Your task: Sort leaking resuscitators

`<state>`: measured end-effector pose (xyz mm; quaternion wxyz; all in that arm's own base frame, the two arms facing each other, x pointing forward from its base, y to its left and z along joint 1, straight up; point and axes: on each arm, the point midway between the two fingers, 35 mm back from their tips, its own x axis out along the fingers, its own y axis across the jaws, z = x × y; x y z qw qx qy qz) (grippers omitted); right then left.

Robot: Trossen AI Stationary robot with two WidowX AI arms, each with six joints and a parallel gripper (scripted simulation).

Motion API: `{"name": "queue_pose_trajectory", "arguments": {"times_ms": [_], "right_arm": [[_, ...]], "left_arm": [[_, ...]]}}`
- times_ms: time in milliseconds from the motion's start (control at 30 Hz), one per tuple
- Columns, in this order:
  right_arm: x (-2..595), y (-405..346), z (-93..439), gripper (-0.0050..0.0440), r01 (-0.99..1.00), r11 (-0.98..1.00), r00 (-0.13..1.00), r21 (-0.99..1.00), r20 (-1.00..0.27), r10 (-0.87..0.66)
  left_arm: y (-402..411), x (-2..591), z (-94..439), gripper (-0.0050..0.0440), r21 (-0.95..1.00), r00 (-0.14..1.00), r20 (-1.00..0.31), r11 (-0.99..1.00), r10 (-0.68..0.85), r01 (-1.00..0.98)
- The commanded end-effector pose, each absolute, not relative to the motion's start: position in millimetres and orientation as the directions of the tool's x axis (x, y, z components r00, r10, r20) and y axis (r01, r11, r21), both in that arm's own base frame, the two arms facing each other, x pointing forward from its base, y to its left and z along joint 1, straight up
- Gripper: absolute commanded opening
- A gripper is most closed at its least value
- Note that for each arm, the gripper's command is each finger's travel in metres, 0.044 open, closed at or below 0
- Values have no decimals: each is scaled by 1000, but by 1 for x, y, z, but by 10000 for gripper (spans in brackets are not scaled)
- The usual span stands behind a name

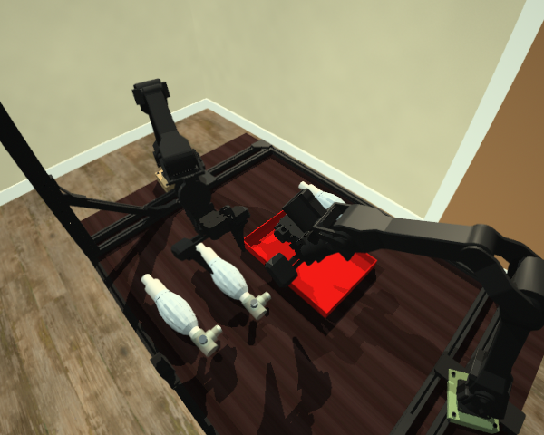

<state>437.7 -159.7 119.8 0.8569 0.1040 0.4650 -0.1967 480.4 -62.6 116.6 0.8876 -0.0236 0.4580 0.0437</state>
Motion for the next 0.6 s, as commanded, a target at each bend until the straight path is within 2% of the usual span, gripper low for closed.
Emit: {"name": "queue_pose_trajectory", "arguments": {"times_ms": [0,567], "right_arm": [[455,-143,115,409,454,891,494,-9,-830,-260],[494,-73,103,409,468,884,532,6,-800,-276]], "left_arm": [[-63,480,116,440,-2,576,-816,995,55,-97],[-63,481,116,440,-1,577,-815,995,55,-97]]}}
